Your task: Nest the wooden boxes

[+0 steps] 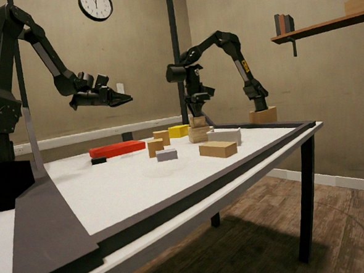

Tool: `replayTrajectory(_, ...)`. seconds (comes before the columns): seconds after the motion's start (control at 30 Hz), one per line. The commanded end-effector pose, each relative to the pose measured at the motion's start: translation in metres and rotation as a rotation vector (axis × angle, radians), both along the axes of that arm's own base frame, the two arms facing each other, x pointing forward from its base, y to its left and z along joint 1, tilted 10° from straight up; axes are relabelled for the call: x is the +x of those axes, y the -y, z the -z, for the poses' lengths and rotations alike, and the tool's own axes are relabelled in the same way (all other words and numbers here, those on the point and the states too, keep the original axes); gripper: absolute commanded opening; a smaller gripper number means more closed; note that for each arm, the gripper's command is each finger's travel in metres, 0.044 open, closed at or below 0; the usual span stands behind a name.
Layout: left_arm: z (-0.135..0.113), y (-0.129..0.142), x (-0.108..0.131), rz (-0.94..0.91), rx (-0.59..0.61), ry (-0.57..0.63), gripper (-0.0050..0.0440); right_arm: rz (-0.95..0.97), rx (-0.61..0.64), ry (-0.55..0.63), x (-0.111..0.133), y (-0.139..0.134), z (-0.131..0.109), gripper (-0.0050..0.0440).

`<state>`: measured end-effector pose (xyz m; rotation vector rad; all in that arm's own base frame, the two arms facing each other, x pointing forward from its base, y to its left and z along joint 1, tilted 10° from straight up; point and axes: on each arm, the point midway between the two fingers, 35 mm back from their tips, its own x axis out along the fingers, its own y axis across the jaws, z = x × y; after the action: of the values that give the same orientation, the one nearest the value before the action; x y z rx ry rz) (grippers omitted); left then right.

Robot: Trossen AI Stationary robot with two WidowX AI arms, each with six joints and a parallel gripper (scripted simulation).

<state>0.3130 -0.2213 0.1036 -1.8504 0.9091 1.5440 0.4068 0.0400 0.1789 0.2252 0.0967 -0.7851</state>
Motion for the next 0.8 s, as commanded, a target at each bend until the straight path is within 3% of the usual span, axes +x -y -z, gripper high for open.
replayTrajectory(0.0,-0.002,-0.001,0.000,-0.002,-0.006,0.012,0.0206,-0.001,0.008,0.019,-0.001,-0.001,-0.007,0.0400)
replayTrajectory(0.77,0.014,0.003,0.002,-0.002,-0.001,0.008,0.0206,-0.001,0.008,0.019,-0.001,-0.001,-0.007,0.0400)
